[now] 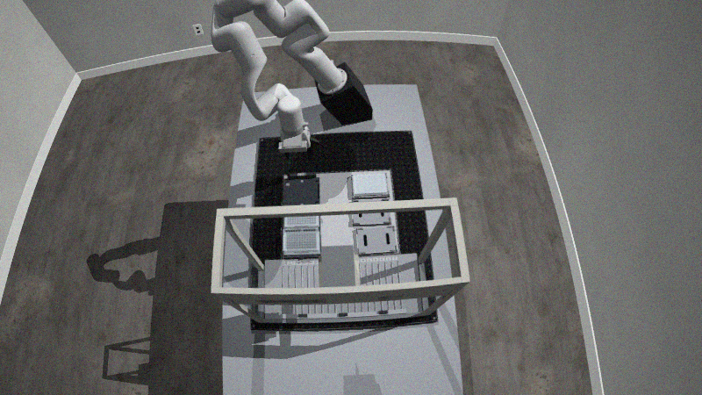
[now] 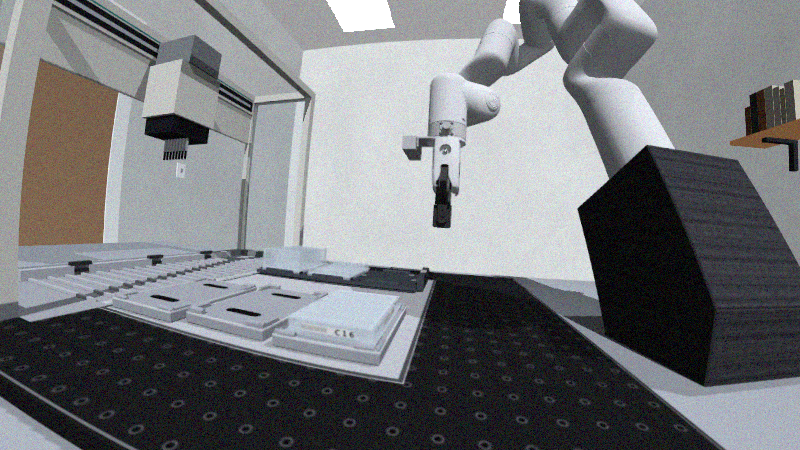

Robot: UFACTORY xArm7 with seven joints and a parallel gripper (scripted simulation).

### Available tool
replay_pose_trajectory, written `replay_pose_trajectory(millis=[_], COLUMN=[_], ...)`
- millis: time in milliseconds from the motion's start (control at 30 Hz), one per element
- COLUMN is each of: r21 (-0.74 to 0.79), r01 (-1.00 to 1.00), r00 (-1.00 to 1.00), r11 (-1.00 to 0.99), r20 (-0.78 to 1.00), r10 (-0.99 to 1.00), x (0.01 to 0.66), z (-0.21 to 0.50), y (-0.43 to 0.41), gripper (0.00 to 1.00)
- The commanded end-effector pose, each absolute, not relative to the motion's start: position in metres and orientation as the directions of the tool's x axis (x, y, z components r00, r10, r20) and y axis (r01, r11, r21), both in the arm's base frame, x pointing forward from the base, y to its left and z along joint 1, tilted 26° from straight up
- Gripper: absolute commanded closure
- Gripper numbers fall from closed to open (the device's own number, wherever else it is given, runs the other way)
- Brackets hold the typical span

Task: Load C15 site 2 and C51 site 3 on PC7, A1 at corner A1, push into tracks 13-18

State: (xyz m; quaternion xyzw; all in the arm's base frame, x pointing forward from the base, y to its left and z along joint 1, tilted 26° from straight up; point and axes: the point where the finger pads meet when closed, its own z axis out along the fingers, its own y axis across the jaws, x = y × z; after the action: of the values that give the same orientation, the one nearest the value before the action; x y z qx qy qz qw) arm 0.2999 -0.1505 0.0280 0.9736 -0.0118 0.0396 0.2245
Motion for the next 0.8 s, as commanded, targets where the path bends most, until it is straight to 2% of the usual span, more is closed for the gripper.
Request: replay_pose_trajectory(millis=[0, 767], r21=[0.437, 0.436], r01=[-0.041, -0.041], r00=[0.996, 0.996], r11=[-0.899, -0.899], r20=[0.085, 0.085], r10=[-0.004, -0.004], x=[0.301, 0.303], z=[0.029, -0.001], y=[-0.150, -0.165], gripper=[0.18, 0.18])
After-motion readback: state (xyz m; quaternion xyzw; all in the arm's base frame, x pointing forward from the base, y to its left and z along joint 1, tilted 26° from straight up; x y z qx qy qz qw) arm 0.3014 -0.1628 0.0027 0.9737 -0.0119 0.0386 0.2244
